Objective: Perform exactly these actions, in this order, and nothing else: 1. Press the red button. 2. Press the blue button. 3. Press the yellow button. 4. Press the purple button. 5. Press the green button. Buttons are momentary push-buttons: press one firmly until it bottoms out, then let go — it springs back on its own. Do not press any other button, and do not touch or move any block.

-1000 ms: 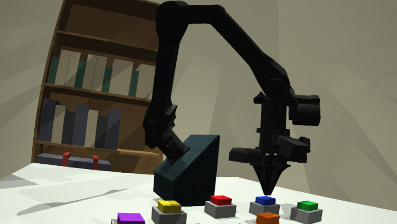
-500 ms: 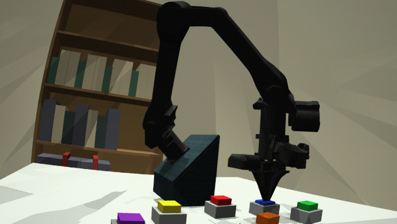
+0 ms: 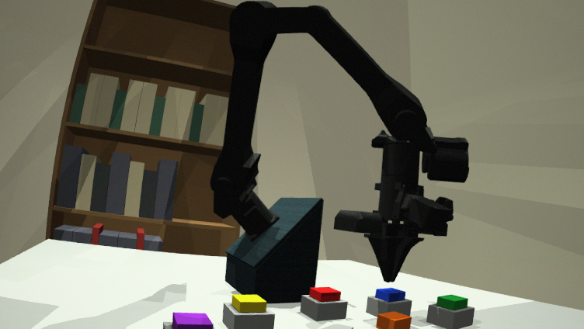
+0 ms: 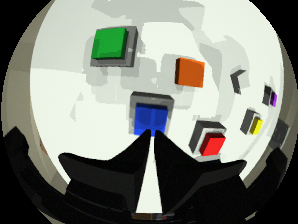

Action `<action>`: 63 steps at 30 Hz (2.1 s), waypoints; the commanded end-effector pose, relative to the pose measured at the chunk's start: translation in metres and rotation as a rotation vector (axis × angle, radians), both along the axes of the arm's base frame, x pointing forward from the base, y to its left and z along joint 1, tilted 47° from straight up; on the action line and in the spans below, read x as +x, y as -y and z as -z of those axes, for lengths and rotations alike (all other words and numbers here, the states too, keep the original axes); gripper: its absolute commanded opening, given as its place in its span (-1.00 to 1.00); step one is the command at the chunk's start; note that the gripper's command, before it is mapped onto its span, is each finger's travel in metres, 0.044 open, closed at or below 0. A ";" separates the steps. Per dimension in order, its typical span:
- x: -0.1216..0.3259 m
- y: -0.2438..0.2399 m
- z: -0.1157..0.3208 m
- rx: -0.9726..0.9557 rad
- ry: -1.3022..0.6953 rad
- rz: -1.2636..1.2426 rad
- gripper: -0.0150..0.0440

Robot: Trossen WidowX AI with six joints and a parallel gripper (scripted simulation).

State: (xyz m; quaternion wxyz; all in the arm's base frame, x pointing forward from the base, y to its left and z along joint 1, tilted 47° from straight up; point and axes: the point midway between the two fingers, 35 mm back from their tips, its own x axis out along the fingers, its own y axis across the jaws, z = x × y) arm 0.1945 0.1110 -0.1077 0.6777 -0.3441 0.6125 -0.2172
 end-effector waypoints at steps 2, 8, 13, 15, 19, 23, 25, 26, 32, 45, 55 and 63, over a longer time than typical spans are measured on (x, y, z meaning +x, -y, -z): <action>0.001 -0.011 -0.007 0.017 0.014 0.003 -0.42; -0.008 -0.054 -0.048 0.020 0.012 0.002 -0.42; -0.005 -0.051 -0.058 0.022 0.010 0.002 -0.42; 0.006 -0.039 -0.079 0.029 0.007 -0.001 -0.42; 0.023 -0.004 -0.123 0.035 0.004 -0.005 -0.42; 0.029 0.036 -0.164 0.030 0.006 -0.005 -0.42; 0.028 0.058 -0.182 0.023 0.008 -0.003 -0.42; 0.027 0.069 -0.191 0.018 0.009 -0.002 -0.42; 0.020 0.095 -0.210 0.004 0.011 0.003 -0.42; 0.031 0.142 -0.166 0.002 0.012 0.003 -0.42; 0.034 0.154 -0.155 0.002 0.013 0.003 -0.42; 0.035 0.163 -0.147 0.000 0.013 0.003 -0.42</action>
